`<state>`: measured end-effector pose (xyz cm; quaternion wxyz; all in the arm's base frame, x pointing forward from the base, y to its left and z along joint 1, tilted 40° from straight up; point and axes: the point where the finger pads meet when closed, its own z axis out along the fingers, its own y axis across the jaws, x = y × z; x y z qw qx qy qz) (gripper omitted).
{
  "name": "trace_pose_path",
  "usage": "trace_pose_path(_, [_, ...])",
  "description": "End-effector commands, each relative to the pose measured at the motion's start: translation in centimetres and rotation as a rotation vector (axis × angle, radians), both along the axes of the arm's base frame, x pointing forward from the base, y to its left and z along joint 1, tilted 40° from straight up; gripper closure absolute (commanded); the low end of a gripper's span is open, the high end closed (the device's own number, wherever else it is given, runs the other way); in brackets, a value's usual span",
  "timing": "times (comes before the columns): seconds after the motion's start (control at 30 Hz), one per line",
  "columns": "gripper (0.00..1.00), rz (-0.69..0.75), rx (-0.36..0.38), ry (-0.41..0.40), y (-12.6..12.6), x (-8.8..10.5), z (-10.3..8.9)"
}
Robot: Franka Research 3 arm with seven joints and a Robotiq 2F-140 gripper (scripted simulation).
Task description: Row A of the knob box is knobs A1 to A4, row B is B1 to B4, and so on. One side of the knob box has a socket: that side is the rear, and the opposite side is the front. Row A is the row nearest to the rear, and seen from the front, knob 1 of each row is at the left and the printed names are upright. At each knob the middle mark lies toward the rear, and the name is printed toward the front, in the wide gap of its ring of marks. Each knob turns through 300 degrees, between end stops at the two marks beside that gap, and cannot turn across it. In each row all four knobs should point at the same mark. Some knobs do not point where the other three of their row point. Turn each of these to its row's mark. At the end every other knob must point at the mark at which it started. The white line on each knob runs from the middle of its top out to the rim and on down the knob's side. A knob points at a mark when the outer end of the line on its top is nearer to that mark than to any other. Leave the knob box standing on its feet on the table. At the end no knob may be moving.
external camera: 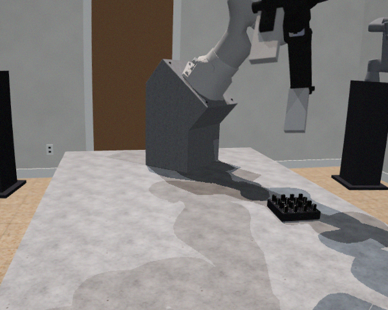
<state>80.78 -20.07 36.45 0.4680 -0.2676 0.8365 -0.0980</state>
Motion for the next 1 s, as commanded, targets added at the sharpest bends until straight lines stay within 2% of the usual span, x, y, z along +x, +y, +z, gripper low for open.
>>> trace_pose_path(0.0, [0.0, 0.008, -0.018, -0.005, -0.1, 0.0, 0.0])
trace_pose_path(0.23, [0.0, 0.008, -0.018, -0.005, -0.1, 0.0, 0.0])
trace_pose_path(0.27, [0.0, 0.06, -0.108, -0.026, 1.2, -0.7, 1.2])
trace_pose_path(0.3, [0.0, 0.066, -0.119, -0.028, 1.4, -0.8, 1.4])
trace_pose_path(0.63, [0.0, 0.066, -0.119, -0.028, 1.4, -0.8, 1.4])
trace_pose_path(0.67, [0.0, 0.117, -0.207, -0.048, 2.7, -1.5, 2.4])
trace_pose_path(0.7, [0.0, 0.131, -0.23, -0.053, 3.0, -1.7, 2.7])
trace_pose_path(0.9, [0.0, 0.183, -0.317, -0.072, 4.3, -2.6, 3.6])
trace_pose_path(0.97, [0.0, 0.183, -0.317, -0.072, 4.3, -2.6, 3.6])
